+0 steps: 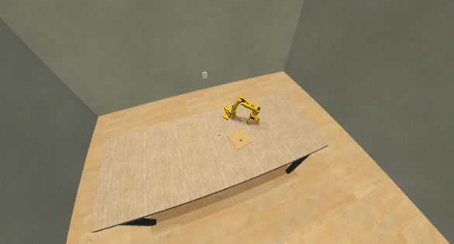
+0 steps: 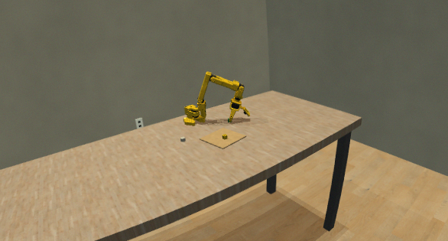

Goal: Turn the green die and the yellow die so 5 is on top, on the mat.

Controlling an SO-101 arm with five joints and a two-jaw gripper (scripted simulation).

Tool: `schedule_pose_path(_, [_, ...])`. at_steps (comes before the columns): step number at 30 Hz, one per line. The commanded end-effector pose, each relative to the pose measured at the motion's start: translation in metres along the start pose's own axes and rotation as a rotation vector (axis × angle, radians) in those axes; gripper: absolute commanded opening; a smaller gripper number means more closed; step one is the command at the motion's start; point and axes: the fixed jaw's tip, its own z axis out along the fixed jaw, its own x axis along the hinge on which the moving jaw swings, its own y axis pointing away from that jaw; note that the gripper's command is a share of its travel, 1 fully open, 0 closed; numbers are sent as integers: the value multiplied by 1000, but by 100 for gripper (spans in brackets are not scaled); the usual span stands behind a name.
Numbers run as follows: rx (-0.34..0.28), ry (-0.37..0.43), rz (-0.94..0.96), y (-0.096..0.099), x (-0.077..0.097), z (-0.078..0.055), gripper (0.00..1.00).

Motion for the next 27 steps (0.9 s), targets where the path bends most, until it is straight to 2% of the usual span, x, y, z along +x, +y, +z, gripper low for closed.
schedule_pose_path(1, [1, -19, -5, 2, -2, -1, 25])
schedule_pose_path(14, [0, -18, -5, 2, -2, -1, 25])
schedule_pose_path(27, [-7, -17, -5, -2, -2, -1, 19])
